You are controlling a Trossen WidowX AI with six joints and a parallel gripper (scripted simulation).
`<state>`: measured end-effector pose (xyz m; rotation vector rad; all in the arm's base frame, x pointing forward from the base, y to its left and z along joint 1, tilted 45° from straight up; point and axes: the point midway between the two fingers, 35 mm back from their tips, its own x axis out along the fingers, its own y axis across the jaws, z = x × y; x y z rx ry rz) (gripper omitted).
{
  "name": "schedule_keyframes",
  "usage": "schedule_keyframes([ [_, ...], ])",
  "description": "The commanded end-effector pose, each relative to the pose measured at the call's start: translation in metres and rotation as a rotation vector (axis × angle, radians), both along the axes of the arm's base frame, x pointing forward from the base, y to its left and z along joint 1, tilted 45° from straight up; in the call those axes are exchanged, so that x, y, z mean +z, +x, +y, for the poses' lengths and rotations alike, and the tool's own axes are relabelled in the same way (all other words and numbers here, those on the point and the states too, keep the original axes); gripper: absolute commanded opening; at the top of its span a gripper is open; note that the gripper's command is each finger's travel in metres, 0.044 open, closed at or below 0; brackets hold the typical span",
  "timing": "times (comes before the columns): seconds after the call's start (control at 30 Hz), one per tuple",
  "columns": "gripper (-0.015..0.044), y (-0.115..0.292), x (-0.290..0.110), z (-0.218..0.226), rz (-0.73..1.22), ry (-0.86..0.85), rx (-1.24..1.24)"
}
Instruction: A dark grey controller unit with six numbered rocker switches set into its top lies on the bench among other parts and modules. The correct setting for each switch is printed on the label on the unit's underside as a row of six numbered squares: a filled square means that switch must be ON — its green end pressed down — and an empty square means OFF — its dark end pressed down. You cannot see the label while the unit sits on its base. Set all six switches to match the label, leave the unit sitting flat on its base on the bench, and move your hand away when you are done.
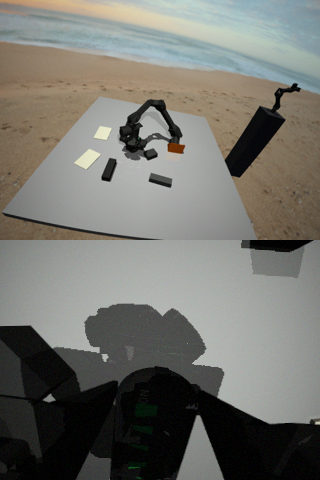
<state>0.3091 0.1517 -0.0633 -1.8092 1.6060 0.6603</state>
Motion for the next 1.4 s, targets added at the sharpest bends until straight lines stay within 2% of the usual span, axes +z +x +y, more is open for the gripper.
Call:
schedule_keyframes([
  [0.0, 0.039, 0.0, 0.0, 0.0, 0.0, 0.0, 0.0],
  [0.07, 0.044, 0.0, 0.0, 0.0, 0.0, 0.0, 0.0],
  [0.37, 0.044, 0.0, 0.002, 0.0, 0.0, 0.0, 0.0],
  [0.53, 0.044, -0.006, 0.061, -0.014, 0.001, -0.001, 0.0],
  [0.6, 0.044, -0.007, 0.07, -0.016, 0.001, -0.002, 0.0],
  [1.37, 0.044, -0.008, 0.074, -0.011, 0.001, 0.0, -0.001],
])
